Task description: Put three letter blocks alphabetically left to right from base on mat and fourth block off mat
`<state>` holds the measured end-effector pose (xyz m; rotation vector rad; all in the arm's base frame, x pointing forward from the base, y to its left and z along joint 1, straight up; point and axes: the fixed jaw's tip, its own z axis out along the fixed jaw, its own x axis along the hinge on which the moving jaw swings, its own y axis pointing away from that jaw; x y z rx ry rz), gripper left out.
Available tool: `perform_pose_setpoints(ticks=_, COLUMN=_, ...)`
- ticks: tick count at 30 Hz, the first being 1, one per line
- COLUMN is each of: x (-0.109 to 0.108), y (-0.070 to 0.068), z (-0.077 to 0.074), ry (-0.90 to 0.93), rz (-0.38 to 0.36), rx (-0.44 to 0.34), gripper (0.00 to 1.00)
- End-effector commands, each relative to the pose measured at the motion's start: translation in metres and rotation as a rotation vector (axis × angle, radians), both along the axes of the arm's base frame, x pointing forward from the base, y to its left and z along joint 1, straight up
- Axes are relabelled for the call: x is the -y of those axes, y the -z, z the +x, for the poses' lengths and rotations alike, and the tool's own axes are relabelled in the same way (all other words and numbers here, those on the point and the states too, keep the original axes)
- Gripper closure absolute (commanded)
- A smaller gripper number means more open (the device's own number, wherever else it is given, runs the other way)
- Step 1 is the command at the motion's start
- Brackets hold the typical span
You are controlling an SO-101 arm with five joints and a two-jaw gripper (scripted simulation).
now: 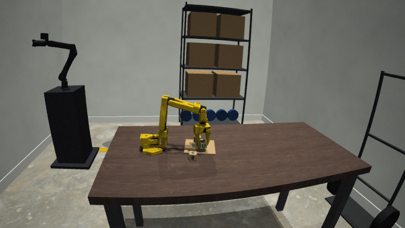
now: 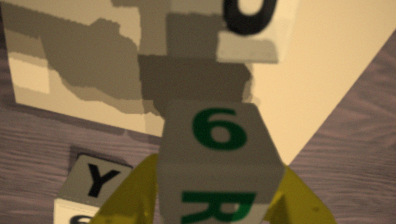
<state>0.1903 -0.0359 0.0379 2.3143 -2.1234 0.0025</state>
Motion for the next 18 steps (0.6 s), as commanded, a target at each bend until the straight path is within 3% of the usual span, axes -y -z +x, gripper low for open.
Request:
perform_pose_setpoints(ticks=1, x=0.0033, y=-0.016, z=0.0131, ry=0.0, rz=-0.019, rx=0.113, gripper=1.0)
perform_pose_setpoints(ticks=18, x=0.0032, y=-0.0099, z=0.0135, ry=0.0, rz=-0.019, rx=0.113, gripper=1.0)
